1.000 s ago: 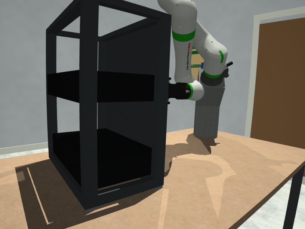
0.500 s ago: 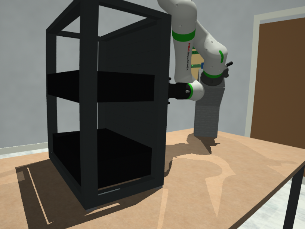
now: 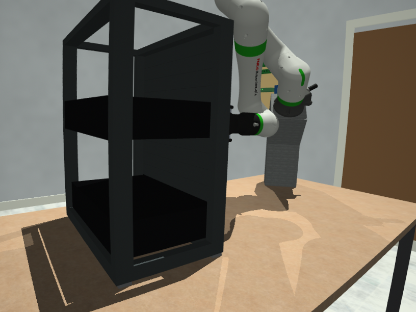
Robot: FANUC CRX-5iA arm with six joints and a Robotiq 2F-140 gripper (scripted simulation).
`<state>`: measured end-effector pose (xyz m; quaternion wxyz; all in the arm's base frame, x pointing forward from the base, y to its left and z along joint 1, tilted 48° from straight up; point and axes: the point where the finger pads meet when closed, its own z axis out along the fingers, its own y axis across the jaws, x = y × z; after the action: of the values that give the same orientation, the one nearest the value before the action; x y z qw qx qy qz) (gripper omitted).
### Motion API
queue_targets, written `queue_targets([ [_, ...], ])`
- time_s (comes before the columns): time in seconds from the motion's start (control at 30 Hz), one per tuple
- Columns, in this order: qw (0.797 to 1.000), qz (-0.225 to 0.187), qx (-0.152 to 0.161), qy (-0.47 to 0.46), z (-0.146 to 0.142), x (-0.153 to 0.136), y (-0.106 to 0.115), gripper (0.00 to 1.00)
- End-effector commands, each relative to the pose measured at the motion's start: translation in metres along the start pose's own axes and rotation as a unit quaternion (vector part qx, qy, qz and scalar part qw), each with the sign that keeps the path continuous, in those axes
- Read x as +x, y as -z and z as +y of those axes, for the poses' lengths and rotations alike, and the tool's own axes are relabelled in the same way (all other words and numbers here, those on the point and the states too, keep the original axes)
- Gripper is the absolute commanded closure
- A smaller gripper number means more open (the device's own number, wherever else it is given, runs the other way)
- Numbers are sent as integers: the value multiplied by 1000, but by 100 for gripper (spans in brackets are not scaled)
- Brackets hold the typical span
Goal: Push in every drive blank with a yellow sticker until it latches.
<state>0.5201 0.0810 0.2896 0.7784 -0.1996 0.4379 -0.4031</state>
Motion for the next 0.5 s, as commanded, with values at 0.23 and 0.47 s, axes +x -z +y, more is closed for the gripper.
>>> queue_targets([
  [0.23,1000,0,0,0,0,4,0,0],
  [0.47,1000,0,0,0,0,24,0,0],
])
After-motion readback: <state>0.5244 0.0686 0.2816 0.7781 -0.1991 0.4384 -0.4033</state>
